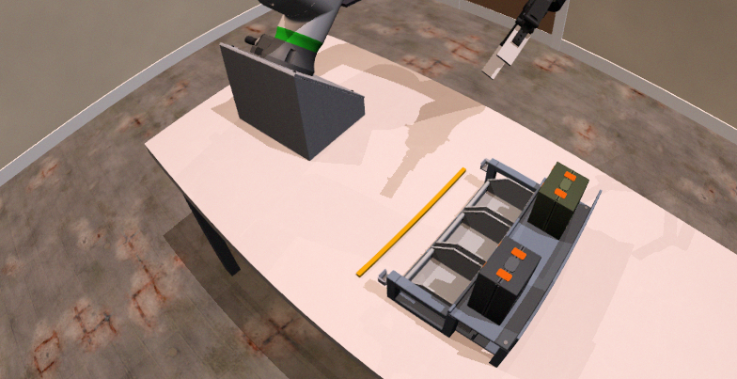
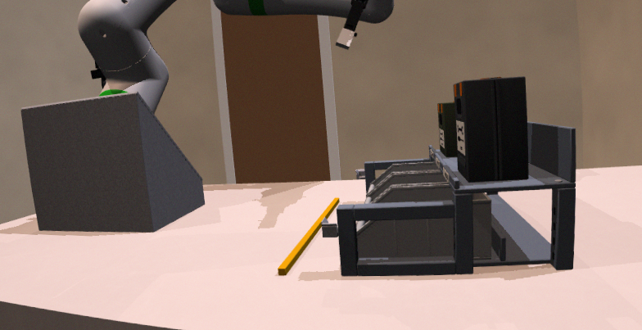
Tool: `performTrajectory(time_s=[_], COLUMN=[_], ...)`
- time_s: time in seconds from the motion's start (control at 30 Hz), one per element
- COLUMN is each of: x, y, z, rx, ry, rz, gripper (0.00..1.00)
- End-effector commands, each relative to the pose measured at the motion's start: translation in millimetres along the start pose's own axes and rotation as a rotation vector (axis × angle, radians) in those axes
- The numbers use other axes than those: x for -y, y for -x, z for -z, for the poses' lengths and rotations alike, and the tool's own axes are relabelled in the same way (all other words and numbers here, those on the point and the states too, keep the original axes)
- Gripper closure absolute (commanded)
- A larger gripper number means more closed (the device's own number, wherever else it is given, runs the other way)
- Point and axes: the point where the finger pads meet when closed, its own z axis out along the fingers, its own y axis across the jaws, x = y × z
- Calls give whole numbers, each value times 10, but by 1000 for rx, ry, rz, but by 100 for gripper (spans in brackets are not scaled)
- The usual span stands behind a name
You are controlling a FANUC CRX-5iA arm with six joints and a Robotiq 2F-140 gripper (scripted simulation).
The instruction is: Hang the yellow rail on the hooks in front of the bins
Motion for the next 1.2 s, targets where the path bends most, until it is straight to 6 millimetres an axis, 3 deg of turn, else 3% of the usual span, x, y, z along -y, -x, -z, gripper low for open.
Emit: performTrajectory(time_s=[0.0, 0.1, 0.5, 0.67, 1.07, 1.17], x=[133, 343, 343, 702, 702, 851], y=[21, 66, 66, 178, 178, 237], z=[182, 449, 449, 875, 875, 1044], rx=[-33, -79, -79, -148, -148, -173], ry=[-15, -43, -43, -105, -105, -135], rz=[-72, -177, -177, -345, -345, -411], gripper=[0, 0, 0, 0, 0, 0])
